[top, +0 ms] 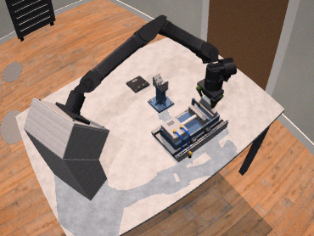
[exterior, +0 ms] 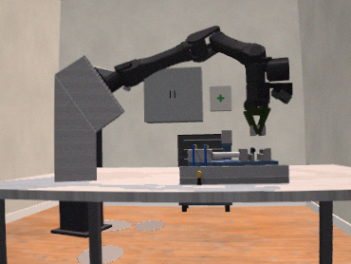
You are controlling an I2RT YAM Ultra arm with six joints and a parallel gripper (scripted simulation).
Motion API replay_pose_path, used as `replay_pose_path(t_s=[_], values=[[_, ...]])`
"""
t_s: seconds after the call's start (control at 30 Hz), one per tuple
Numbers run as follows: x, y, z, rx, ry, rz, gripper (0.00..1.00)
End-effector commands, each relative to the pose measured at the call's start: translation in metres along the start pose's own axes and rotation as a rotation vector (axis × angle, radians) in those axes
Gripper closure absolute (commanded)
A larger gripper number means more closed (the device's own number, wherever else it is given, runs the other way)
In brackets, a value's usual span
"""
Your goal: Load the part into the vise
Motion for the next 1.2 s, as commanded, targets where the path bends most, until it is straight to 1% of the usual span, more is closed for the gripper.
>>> replay_pose_path(t_s=[0.0, 0.3, 0.5, 0.6, 0.7, 0.8, 0.87, 0.9, 1.0, 1.07, 1.1, 1.17], values=[[-0.003, 0.021, 0.014, -0.033, 0.027, -0.039, 1.0], [-0.005, 0.017, 0.016, -0.043, 0.025, -0.045, 1.0], [-0.008, 0.014, 0.013, -0.039, 0.013, -0.045, 1.0], [-0.009, 0.01, 0.01, -0.034, 0.001, -0.042, 1.0], [-0.006, 0.0, -0.002, -0.009, -0.022, -0.024, 1.0], [-0.007, 0.002, 0.002, -0.02, -0.013, -0.034, 1.0], [-0.006, 0.001, 0.001, -0.019, -0.014, -0.034, 1.0], [-0.007, 0.0, 0.002, -0.023, -0.011, -0.036, 1.0], [-0.008, -0.009, -0.005, -0.009, -0.023, -0.026, 1.0], [-0.008, -0.009, -0.005, -0.009, -0.023, -0.026, 1.0], [-0.008, 0.0, 0.009, -0.04, 0.006, -0.045, 1.0], [-0.007, -0.005, 0.001, -0.025, -0.009, -0.037, 1.0]])
Point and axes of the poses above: the point where the finger pads meet when closed, its own y axis back along the fingers, its own x axis across the jaws, z = x × y, the point moved 5 cm from there along y, back along the fingers, and after that the axes turned 15 degrees about y, right-handed, at the moved point
